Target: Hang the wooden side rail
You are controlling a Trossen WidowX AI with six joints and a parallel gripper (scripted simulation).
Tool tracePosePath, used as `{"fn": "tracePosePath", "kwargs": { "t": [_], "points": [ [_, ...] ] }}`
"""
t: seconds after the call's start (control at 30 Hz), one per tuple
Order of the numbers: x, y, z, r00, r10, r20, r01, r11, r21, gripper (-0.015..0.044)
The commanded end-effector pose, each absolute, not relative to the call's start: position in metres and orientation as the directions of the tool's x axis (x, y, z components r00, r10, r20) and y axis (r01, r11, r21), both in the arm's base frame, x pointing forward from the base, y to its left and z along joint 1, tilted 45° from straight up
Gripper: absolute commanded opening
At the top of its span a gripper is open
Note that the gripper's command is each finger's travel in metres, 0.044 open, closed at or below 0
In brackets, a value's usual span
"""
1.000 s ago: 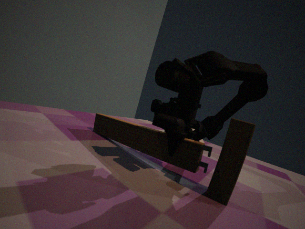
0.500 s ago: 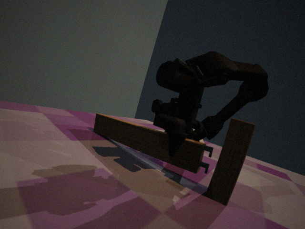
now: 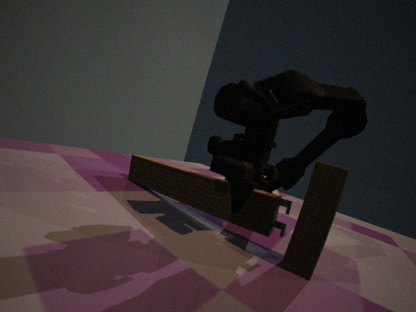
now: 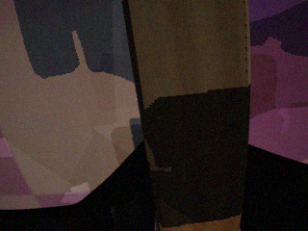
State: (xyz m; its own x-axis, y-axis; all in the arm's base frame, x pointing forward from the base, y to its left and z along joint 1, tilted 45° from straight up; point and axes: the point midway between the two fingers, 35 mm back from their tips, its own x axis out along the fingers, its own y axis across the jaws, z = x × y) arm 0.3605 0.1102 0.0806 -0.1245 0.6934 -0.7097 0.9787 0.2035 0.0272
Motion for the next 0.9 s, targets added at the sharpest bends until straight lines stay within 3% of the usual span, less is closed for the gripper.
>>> {"fn": "tracePosePath", "kwargs": {
  "t": [0.0,0.87],
  "points": [
    [0.3633,0.1075,0.0876,-0.107,0.696,-0.71,0.981,0.192,0.04,0.0],
    [0.3619,0.1097,0.0893,-0.107,0.696,-0.71,0.981,0.192,0.04,0.0]
  ]
}}
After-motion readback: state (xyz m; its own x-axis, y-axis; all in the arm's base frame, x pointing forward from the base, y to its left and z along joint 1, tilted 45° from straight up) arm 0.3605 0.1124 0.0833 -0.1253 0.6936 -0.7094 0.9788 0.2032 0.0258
